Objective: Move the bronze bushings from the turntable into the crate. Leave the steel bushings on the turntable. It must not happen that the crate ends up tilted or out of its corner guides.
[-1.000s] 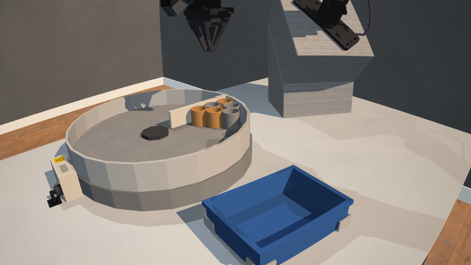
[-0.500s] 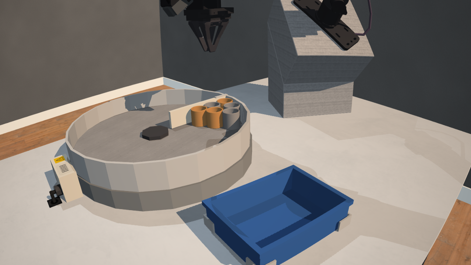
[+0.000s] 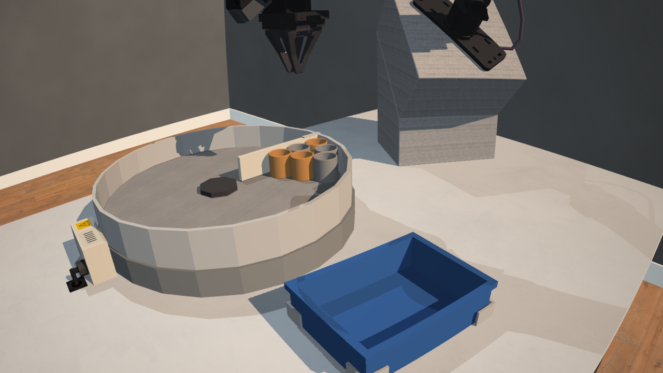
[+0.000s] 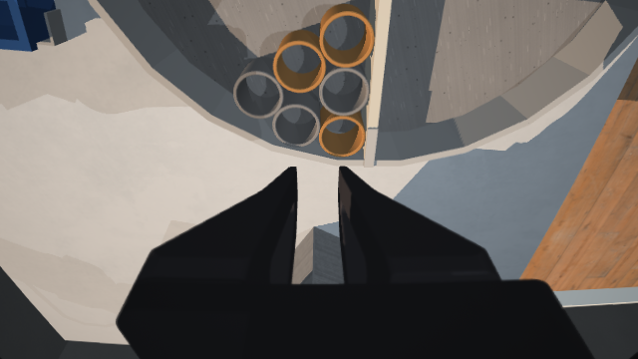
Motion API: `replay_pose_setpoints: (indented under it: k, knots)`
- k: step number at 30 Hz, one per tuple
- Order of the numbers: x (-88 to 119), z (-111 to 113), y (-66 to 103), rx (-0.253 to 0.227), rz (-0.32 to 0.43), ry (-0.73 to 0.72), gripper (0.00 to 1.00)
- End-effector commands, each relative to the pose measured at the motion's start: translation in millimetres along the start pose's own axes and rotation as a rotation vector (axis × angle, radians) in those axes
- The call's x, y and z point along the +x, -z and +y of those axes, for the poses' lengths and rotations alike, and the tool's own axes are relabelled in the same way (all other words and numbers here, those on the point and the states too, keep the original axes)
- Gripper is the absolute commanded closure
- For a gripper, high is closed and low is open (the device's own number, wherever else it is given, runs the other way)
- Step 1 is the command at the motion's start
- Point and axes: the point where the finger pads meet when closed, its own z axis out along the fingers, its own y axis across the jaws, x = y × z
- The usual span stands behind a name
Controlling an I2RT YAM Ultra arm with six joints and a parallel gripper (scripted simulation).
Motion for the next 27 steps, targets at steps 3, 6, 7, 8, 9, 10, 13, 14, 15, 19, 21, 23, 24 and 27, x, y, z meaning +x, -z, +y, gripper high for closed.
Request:
replay_pose_setpoints:
  k: [3,6,7,8,9,10,13,14,15,19,21,23,24,27]
  knots:
    - [-5.3,-8.2,9.1,0.014,-0.015,-0.008,0.81]
    - [-5.3,-8.2,9.1,0.014,-0.015,-0.008,0.81]
    - [-5.3,-8.2,9.0,0.014,-0.015,-0.009,0.85]
    - [-5.3,-8.1,8.9,0.014,-0.015,-0.011,0.85]
    - [-5.3,-8.1,8.7,0.014,-0.015,-0.018,0.85]
    - [-5.3,-8.1,8.2,0.013,-0.015,-0.025,0.85]
    - [-8.5,-8.2,2.3,0.017,-0.021,-0.020,0.85]
    - [-1.5,-3.9,-5.2,0.003,-0.002,-0.037,0.85]
    - [4.5,-2.0,-9.6,-0.005,0.007,-0.061,0.85]
    - [3.9,-1.4,-13.1,-0.005,0.004,-0.089,0.85]
    - [3.1,1.1,-19.3,-0.008,0.005,-0.121,0.85]
    - [2.3,3.4,-25.7,-0.011,0.004,-0.161,0.85]
    - [2.0,4.3,-29.2,-0.011,0.004,-0.183,0.85]
    - [-1.9,8.7,-37.9,-0.004,-0.003,-0.243,0.85]
